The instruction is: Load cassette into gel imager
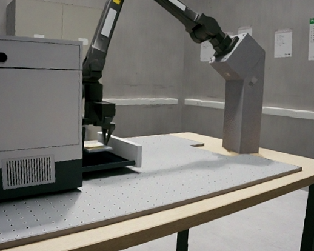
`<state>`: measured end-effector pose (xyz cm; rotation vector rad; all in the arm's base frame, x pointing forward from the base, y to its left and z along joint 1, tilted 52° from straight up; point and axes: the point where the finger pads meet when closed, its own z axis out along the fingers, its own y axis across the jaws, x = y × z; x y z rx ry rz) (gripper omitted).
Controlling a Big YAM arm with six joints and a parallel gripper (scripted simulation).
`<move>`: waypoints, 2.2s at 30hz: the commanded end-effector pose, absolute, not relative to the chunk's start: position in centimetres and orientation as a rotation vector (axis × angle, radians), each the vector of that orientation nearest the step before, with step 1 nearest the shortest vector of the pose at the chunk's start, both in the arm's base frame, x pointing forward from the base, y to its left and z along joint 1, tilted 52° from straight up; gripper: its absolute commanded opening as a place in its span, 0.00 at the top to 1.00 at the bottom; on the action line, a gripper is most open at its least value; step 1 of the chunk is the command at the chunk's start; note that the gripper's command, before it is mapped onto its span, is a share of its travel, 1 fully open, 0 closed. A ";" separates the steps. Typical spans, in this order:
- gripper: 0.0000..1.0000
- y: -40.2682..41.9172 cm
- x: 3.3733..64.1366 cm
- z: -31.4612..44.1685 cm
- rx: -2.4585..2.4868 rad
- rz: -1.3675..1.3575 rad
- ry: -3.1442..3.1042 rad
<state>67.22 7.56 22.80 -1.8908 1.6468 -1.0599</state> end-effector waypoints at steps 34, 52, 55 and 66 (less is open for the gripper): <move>0.22 7.5 69.1 26.3 -1.843 -1.094 1.613; 0.22 7.5 69.1 26.3 -1.843 -1.094 1.613; 0.22 7.5 69.1 26.3 -1.843 -1.094 1.613; 0.22 7.6 69.1 26.3 -1.845 -1.094 1.611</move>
